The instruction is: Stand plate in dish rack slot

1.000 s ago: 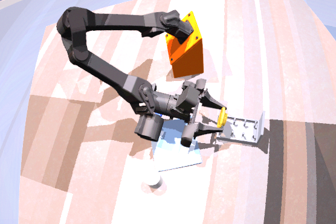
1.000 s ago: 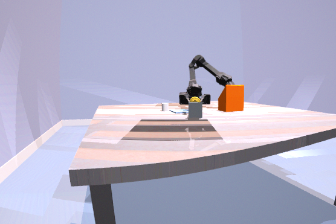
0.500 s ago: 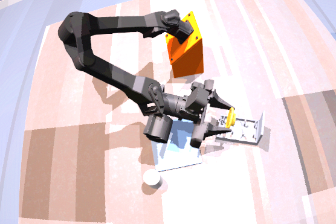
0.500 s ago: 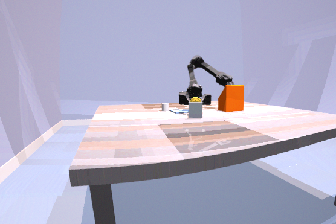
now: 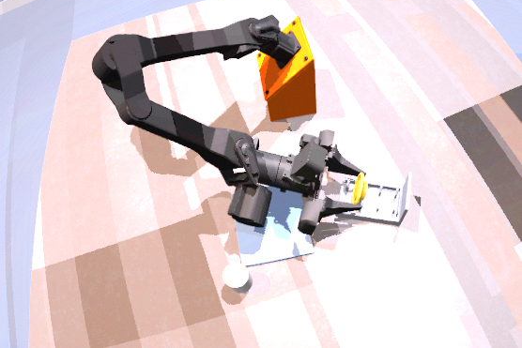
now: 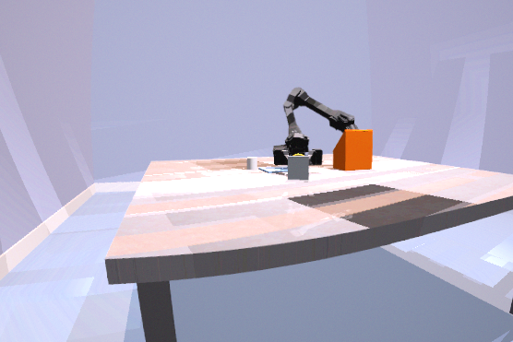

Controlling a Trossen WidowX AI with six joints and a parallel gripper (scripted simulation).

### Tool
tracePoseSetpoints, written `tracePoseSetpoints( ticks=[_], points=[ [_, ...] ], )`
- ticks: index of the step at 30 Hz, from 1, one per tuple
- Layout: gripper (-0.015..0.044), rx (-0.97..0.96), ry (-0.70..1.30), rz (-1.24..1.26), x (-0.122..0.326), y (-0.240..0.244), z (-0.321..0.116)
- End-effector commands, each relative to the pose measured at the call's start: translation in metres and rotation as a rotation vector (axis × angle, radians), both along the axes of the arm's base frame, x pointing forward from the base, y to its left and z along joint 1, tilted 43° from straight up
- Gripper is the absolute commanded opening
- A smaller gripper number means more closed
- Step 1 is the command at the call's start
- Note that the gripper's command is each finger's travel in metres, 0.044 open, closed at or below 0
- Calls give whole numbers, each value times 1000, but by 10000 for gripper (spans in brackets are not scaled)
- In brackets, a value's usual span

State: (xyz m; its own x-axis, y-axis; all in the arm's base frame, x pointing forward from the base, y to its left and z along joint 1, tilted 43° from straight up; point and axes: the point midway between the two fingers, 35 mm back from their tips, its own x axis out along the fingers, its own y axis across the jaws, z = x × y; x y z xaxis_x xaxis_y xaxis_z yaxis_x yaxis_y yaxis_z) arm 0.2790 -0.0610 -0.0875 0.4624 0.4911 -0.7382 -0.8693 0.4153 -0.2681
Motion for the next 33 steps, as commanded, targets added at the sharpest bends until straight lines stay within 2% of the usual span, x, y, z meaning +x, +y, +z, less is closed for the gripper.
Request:
tracePoseSetpoints(
  ticks=[1,4,19,26,33],
  points=[
    [0,0,4,-2,-1,0,0],
    [0,0,4,-2,-1,0,0],
    [394,0,0,0,0,0,0],
    [400,-3,2,0,2,5,6],
    [400,-13,1,-5,15,59,68]
  ],
)
